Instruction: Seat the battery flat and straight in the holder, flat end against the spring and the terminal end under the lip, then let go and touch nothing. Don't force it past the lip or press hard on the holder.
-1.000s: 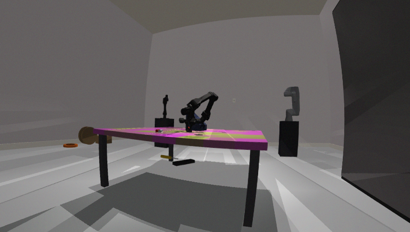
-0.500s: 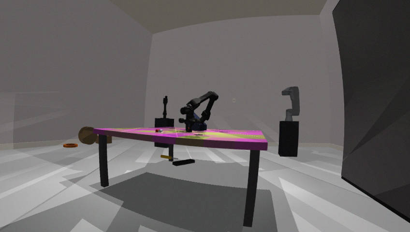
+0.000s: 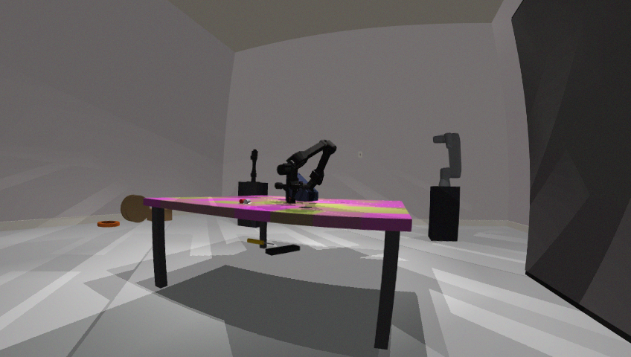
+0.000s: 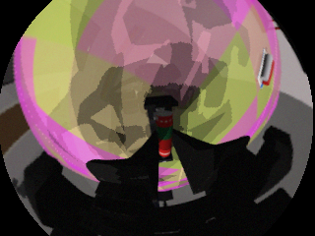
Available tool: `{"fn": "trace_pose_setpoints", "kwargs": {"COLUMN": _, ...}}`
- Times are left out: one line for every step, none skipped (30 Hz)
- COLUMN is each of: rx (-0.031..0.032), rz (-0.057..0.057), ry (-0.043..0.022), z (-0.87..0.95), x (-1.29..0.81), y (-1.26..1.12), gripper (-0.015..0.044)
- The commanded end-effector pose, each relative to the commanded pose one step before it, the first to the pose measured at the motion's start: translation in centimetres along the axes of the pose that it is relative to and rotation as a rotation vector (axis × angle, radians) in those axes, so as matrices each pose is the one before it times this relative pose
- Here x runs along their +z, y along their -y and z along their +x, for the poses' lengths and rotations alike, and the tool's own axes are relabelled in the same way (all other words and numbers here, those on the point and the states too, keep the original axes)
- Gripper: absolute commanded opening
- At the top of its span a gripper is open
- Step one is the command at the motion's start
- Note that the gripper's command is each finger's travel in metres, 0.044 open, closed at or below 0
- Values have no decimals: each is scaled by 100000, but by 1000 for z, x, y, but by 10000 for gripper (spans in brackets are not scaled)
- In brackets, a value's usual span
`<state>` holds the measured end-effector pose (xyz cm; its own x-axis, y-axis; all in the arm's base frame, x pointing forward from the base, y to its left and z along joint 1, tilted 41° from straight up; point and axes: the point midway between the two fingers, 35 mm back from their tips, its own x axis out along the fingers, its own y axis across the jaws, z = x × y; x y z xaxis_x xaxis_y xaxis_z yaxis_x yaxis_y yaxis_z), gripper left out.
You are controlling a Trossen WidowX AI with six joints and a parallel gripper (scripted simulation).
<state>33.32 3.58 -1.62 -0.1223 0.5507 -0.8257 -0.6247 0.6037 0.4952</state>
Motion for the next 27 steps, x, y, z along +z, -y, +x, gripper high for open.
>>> {"fn": "trace_pose_setpoints", "kwargs": {"rx": -368, "rz": -1450, "ry": 3293, "z": 36, "x": 342, "y": -103, "gripper": 59}}
{"fn": "trace_pose_setpoints", "kwargs": {"rx": 1, "rz": -66, "ry": 583, "z": 7, "x": -26, "y": -13, "gripper": 59}}
{"fn": "trace_pose_setpoints", "kwargs": {"rx": 0, "rz": -67, "ry": 582, "z": 7, "x": -26, "y": -14, "gripper": 59}}
{"fn": "trace_pose_setpoints", "kwargs": {"rx": -10, "rz": -68, "ry": 576, "z": 6, "x": -20, "y": -14, "gripper": 59}}
{"fn": "trace_pose_setpoints", "kwargs": {"rx": -11, "rz": -70, "ry": 576, "z": 5, "x": -20, "y": -14, "gripper": 59}}
{"fn": "trace_pose_setpoints", "kwargs": {"rx": -11, "rz": -71, "ry": 575, "z": 5, "x": -21, "y": -15, "gripper": 59}}
{"fn": "trace_pose_setpoints", "kwargs": {"rx": -17, "rz": -64, "ry": 595, "z": 4, "x": -14, "y": -14, "gripper": 59}}
{"fn": "trace_pose_setpoints", "kwargs": {"rx": -18, "rz": -66, "ry": 599, "z": 4, "x": -14, "y": -14, "gripper": 59}}
{"fn": "trace_pose_setpoints", "kwargs": {"rx": -18, "rz": -68, "ry": 598, "z": 3, "x": -14, "y": -15, "gripper": 59}}
{"fn": "trace_pose_setpoints", "kwargs": {"rx": -23, "rz": -65, "ry": 625, "z": 2, "x": -7, "y": -13, "gripper": 59}}
{"fn": "trace_pose_setpoints", "kwargs": {"rx": -23, "rz": -68, "ry": 630, "z": 2, "x": -7, "y": -14, "gripper": 59}}
{"fn": "trace_pose_setpoints", "kwargs": {"rx": -23, "rz": -69, "ry": 629, "z": 1, "x": -8, "y": -14, "gripper": 59}}
{"fn": "trace_pose_setpoints", "kwargs": {"rx": -27, "rz": -73, "ry": 635, "z": 13, "x": -7, "y": -12, "gripper": 59}}
{"fn": "trace_pose_setpoints", "kwargs": {"rx": -27, "rz": -75, "ry": 638, "z": 13, "x": -7, "y": -13, "gripper": 59}}
{"fn": "trace_pose_setpoints", "kwargs": {"rx": -27, "rz": -77, "ry": 637, "z": 12, "x": -7, "y": -13, "gripper": 59}}
{"fn": "trace_pose_setpoints", "kwargs": {"rx": -26, "rz": -79, "ry": 636, "z": 12, "x": -7, "y": -14, "gripper": 59}}
{"fn": "trace_pose_setpoints", "kwargs": {"rx": -26, "rz": -81, "ry": 636, "z": 11, "x": -8, "y": -15, "gripper": 59}}
{"fn": "trace_pose_setpoints", "kwargs": {"rx": -21, "rz": -68, "ry": 524, "z": 9, "x": -6, "y": -13, "gripper": 59}}
{"fn": "trace_pose_setpoints", "kwargs": {"rx": -46, "rz": -19, "ry": 538, "z": 2, "x": -12, "y": -3, "gripper": 59}}
{"fn": "trace_pose_setpoints", "kwargs": {"rx": -52, "rz": -23, "ry": 610, "z": 2, "x": -13, "y": -4, "gripper": 59}}
{"fn": "trace_pose_setpoints", "kwargs": {"rx": -40, "rz": -19, "ry": 479, "z": 1, "x": -11, "y": -3, "gripper": 59}}
{"fn": "trace_pose_setpoints", "kwargs": {"rx": 0, "rz": 0, "ry": 0, "z": 0, "x": 0, "y": 0, "gripper": 59}}
{"fn": "trace_pose_setpoints", "kwargs": {"rx": -1, "rz": 1, "ry": 10, "z": 1, "x": -17, "y": 1, "gripper": 59}}
{"fn": "trace_pose_setpoints", "kwargs": {"rx": -4, "rz": 2, "ry": 31, "z": 3, "x": -51, "y": 2, "gripper": 59}}
{"fn": "trace_pose_setpoints", "kwargs": {"rx": -7, "rz": 3, "ry": 51, "z": 4, "x": -85, "y": 3, "gripper": 59}}
{"fn": "trace_pose_setpoints", "kwargs": {"rx": -16, "rz": -2, "ry": 62, "z": 5, "x": -91, "y": 2, "gripper": 59}}
{"fn": "trace_pose_setpoints", "kwargs": {"rx": -18, "rz": -3, "ry": 67, "z": 5, "x": -97, "y": 2, "gripper": 59}}
